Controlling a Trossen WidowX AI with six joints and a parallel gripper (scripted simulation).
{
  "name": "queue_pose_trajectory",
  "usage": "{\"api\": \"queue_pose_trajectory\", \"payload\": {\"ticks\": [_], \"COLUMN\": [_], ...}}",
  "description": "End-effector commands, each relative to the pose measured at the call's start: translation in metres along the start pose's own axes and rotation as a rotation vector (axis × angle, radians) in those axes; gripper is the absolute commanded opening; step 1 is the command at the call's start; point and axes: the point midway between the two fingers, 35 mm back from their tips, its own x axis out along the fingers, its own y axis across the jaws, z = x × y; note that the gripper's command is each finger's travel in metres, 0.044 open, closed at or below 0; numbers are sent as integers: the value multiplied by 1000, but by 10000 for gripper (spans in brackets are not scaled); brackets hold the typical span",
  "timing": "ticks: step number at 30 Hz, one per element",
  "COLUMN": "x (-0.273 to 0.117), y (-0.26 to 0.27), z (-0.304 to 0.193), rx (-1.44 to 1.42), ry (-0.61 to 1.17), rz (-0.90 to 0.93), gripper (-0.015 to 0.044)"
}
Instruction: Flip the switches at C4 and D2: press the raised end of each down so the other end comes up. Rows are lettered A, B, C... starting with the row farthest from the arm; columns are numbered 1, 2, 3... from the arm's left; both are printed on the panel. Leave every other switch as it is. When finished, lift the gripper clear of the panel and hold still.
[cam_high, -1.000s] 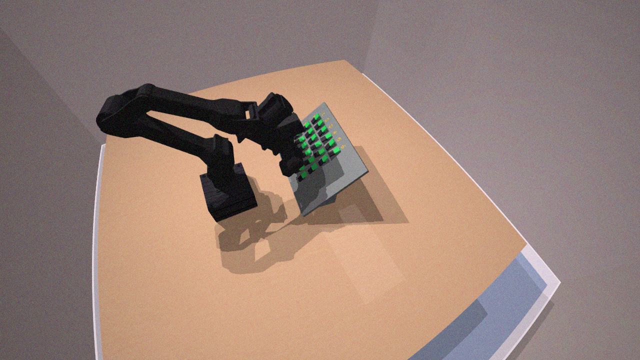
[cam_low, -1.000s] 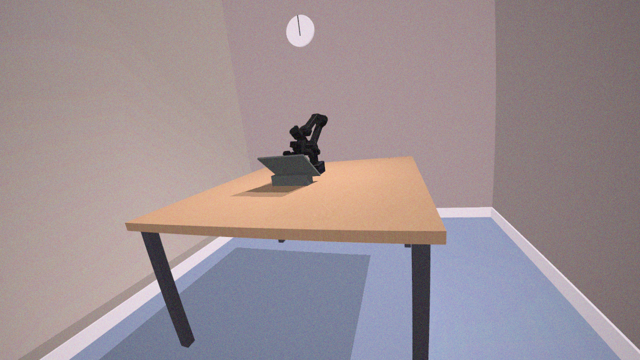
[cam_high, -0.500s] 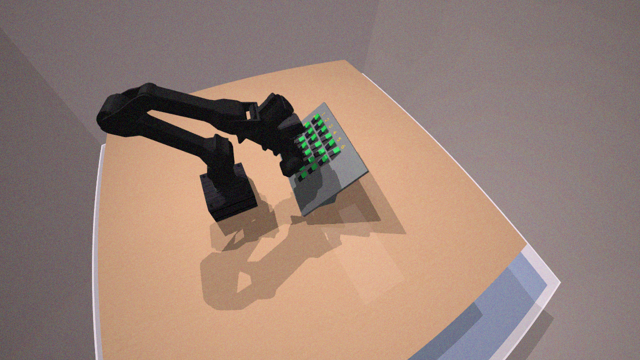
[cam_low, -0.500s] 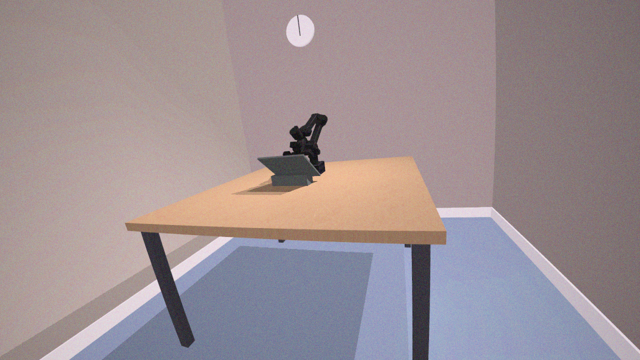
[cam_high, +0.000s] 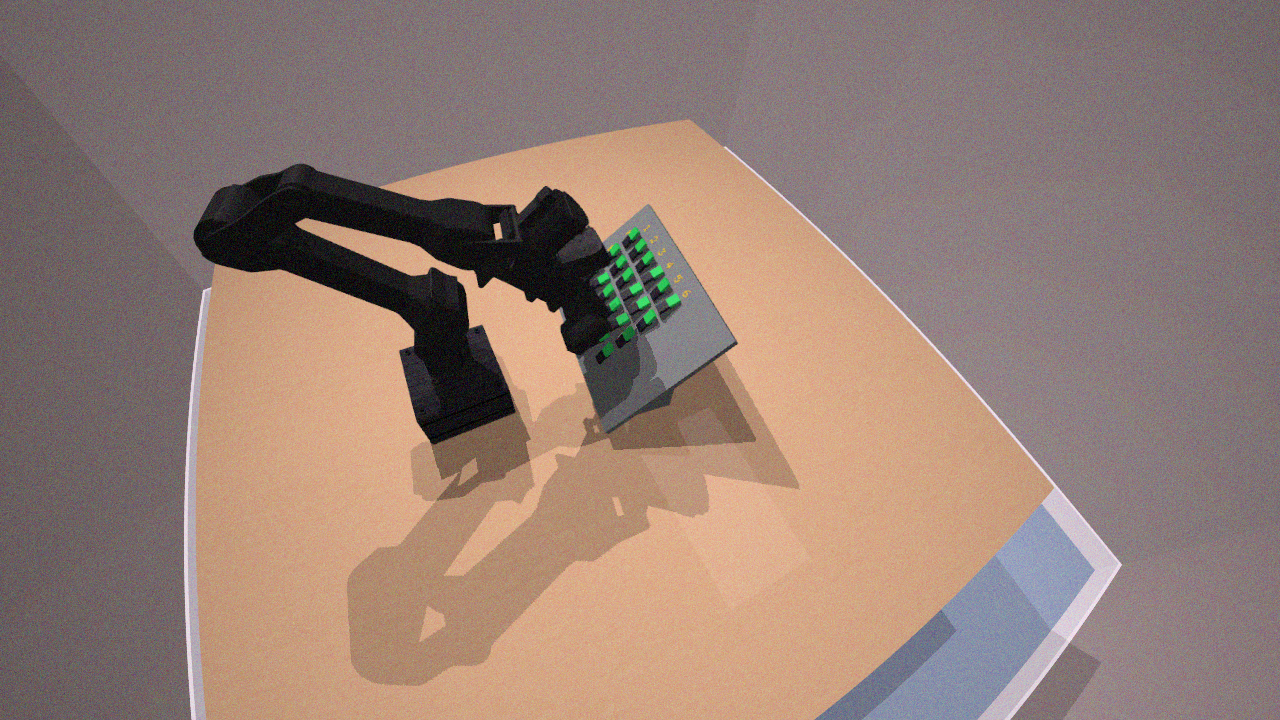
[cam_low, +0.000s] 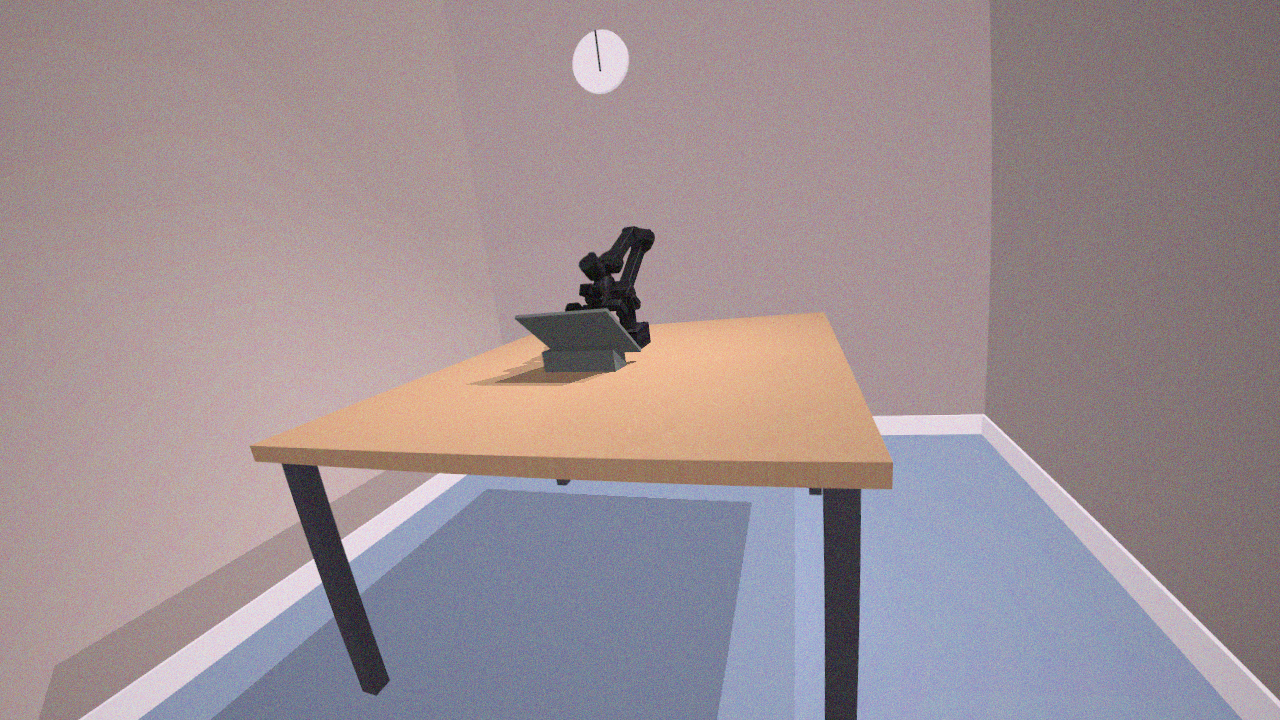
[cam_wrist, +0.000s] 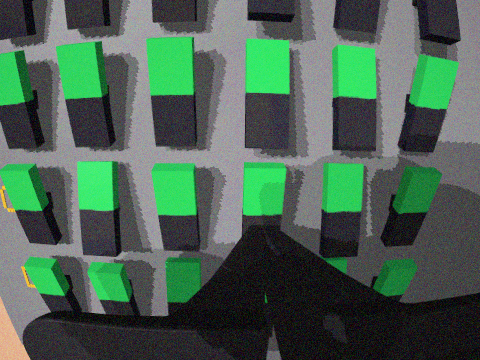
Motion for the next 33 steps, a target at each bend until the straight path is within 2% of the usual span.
{"api": "queue_pose_trajectory", "payload": {"ticks": [1,8,14,22,33], "x": [-2,-63,-64,-60,-64], "y": [0,0,2,31,60], "z": [0,2,1,-11,-19], "rx": [0,3,5,14,9], "ry": [1,28,35,75,32], "rz": [0,-3,-2,-1,3], "gripper": [0,0,0,0,0]}}
